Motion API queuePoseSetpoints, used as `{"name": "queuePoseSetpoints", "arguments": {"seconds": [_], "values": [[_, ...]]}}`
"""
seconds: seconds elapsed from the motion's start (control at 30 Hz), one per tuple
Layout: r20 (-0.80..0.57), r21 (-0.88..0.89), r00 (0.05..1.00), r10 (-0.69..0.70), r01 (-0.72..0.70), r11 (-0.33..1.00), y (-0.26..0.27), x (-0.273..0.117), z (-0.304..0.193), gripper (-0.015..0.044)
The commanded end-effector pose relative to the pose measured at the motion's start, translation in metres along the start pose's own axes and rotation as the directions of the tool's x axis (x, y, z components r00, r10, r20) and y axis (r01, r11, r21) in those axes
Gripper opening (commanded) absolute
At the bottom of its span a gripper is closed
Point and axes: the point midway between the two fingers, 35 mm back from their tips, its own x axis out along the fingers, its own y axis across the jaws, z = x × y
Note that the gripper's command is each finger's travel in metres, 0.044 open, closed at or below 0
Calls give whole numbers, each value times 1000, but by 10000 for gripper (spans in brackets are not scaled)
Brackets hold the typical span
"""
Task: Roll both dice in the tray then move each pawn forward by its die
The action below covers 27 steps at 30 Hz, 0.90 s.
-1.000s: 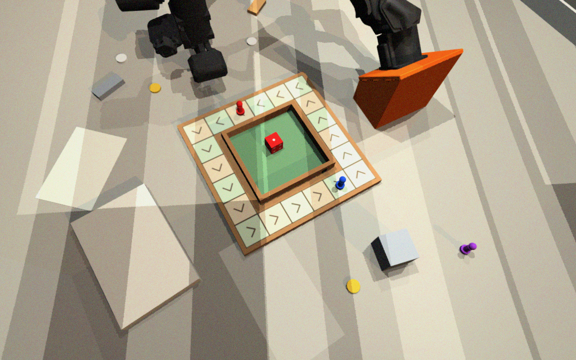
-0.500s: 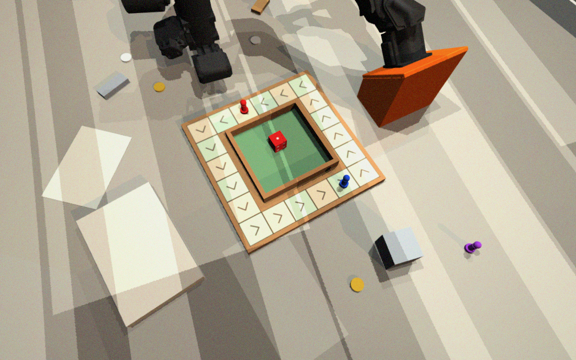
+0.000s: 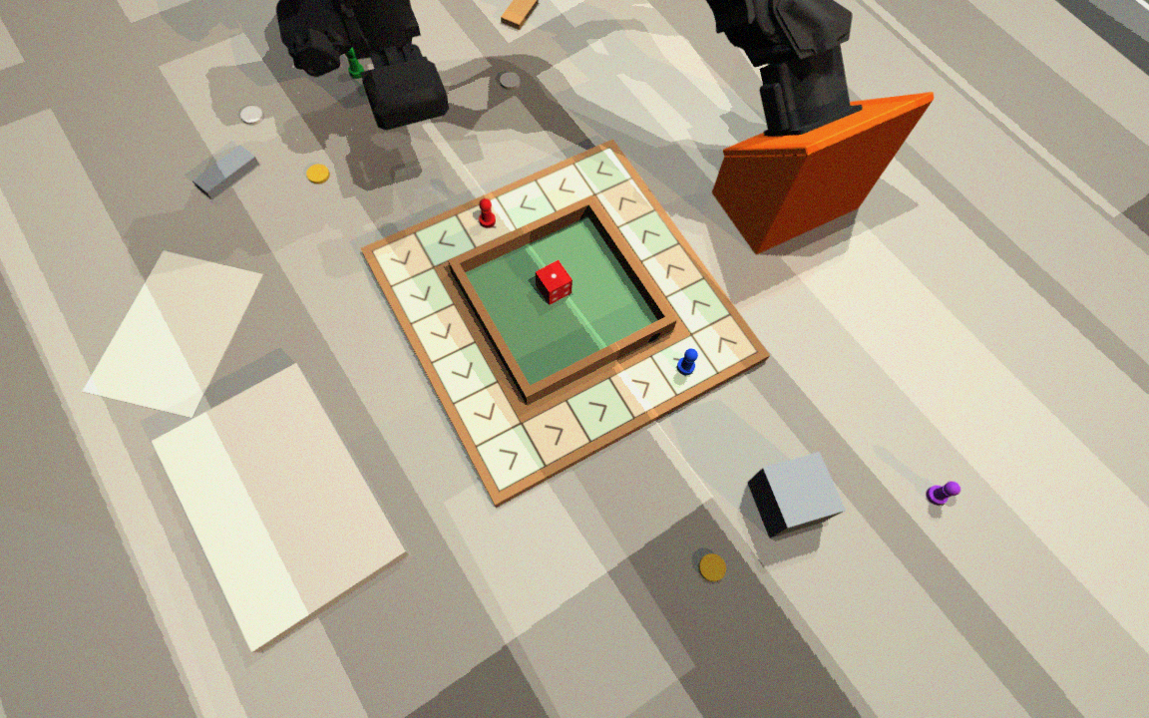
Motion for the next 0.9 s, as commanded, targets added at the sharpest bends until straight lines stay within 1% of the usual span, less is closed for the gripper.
{"name": "queuePoseSetpoints", "arguments": {"seconds": [0.0,0.27,0.4,0.6,0.87], "values": [[0,3,1000,-3,3,1000,-1,-23,1,0],[0,1,1000,-10,10,1000,-5,-67,-4,0],[1,-5,1000,-10,10,1000,-5,-70,-4,0],[3,-185,1000,2,-1,983,26,-66,3,0],[2,-428,1000,31,-27,903,79,-61,6,0]]}}
